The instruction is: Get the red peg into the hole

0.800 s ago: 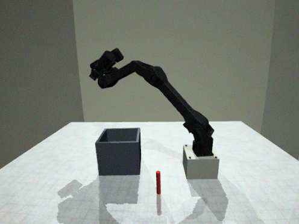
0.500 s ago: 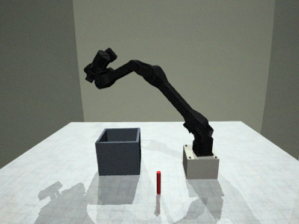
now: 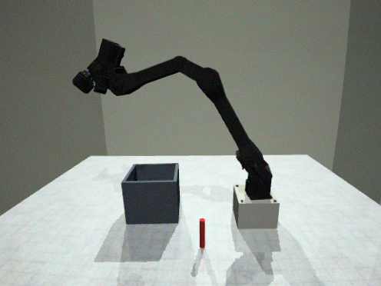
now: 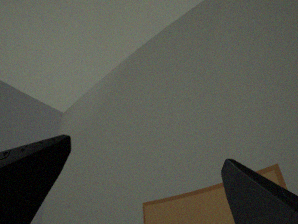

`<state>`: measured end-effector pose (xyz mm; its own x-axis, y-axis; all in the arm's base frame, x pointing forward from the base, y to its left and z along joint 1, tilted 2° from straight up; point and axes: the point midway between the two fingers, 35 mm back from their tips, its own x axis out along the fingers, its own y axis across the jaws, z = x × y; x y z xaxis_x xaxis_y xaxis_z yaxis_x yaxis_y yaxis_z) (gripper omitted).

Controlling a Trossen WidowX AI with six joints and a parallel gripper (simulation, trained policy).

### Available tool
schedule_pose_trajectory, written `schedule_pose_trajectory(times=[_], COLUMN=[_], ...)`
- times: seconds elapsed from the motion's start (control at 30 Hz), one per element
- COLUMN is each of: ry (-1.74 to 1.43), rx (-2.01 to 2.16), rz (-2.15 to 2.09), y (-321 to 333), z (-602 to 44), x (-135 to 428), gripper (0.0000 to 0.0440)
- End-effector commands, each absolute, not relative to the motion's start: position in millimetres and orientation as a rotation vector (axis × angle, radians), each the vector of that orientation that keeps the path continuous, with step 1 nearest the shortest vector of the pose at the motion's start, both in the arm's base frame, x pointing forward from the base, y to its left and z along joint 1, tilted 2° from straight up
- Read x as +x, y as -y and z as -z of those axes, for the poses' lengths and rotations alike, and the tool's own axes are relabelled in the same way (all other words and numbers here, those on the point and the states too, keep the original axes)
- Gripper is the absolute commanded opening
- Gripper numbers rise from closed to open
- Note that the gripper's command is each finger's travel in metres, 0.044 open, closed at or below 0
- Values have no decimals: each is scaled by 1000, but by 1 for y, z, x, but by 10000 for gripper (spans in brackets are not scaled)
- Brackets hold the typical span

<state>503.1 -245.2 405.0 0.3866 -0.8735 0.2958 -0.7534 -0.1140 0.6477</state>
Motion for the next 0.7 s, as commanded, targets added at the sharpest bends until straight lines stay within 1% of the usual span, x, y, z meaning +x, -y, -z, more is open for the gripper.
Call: schedule_pose_trajectory(times=[0.0,0.33,0.67], ry=[1255,842,426], rx=[1970,2093,2136], rz=[200,274,381], y=[207,111,23], z=[-411,-393,-356], x=[511,523,510], gripper=[440,440,438])
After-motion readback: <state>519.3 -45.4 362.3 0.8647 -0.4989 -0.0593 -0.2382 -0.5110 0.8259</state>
